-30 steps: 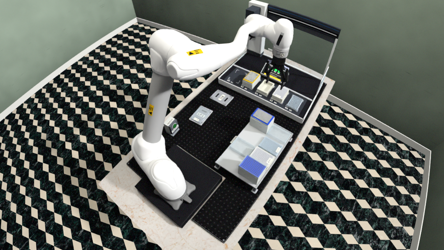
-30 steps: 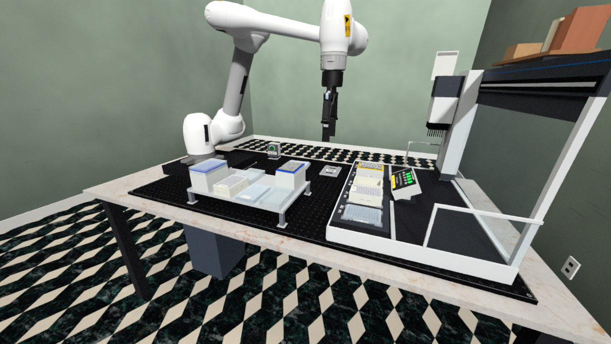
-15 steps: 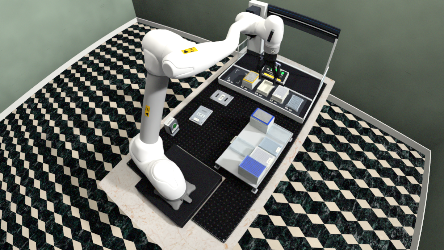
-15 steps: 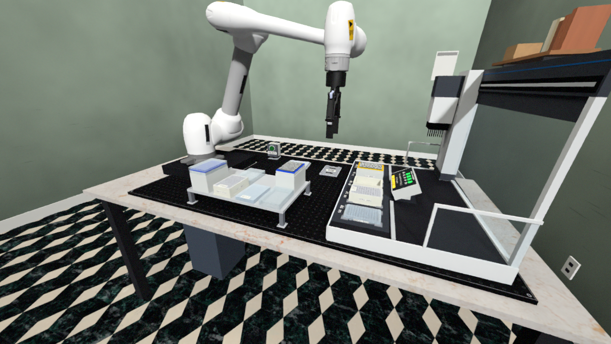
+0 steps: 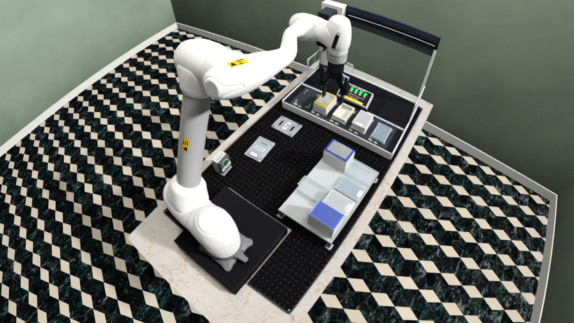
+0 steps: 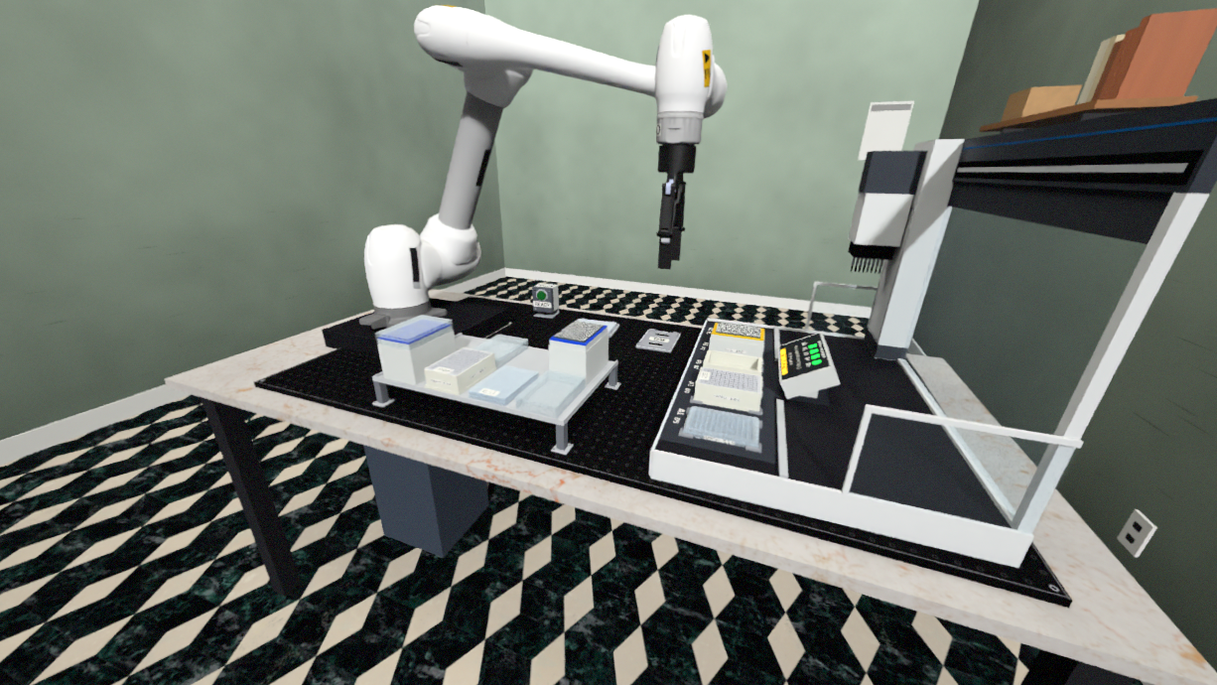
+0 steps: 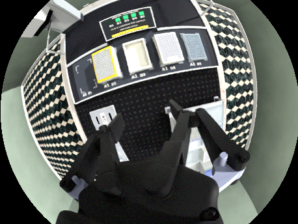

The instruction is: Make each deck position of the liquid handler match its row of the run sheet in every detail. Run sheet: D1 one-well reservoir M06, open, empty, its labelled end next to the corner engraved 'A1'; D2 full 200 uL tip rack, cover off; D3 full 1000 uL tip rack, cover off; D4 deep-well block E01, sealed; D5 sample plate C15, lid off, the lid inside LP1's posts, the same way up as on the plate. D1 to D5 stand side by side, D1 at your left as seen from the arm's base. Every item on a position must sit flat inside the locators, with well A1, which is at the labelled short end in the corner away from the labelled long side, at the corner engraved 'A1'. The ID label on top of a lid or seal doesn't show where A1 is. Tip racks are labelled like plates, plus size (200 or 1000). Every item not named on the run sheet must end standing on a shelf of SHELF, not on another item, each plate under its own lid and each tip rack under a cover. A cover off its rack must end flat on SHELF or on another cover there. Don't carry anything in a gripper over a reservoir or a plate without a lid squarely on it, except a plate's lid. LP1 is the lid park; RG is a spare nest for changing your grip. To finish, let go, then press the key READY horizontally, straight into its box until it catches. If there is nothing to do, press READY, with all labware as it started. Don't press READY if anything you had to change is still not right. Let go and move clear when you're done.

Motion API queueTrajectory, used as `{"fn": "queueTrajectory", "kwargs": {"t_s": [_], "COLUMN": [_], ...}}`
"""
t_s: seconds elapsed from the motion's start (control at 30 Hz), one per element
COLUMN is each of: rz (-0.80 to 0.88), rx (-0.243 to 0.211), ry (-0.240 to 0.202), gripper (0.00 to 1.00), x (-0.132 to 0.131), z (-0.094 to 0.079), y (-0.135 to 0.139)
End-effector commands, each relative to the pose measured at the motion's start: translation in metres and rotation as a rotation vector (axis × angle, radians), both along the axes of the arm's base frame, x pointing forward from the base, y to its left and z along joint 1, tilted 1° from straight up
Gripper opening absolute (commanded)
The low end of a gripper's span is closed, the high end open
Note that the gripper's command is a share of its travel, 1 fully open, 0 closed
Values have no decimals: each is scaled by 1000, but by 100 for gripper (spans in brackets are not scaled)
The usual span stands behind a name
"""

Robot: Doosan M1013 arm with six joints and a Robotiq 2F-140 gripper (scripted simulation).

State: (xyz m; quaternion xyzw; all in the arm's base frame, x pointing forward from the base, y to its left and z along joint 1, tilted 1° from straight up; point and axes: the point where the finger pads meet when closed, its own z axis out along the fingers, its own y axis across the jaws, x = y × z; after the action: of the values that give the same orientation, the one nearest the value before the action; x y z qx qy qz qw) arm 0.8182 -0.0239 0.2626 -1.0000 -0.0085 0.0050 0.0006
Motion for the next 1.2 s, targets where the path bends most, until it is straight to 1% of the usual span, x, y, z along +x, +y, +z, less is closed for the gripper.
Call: {"fn": "queueTrajectory", "kwargs": {"t_s": [0.0, 0.47, 0.53, 1.03, 1.1, 1.17], "rz": [-1, -1, -1, -1, -1, -1], "rx": [0, 0, 0, 0, 0, 0], "ry": [-2, -2, -2, -2, -2, -2], "gripper": [66, 66, 66, 66, 66, 66], "x": [0, 70, 70, 145, 145, 155], "z": [1, 1, 1, 0, 0, 0], "y": [2, 1, 1, 1, 1, 0]}}
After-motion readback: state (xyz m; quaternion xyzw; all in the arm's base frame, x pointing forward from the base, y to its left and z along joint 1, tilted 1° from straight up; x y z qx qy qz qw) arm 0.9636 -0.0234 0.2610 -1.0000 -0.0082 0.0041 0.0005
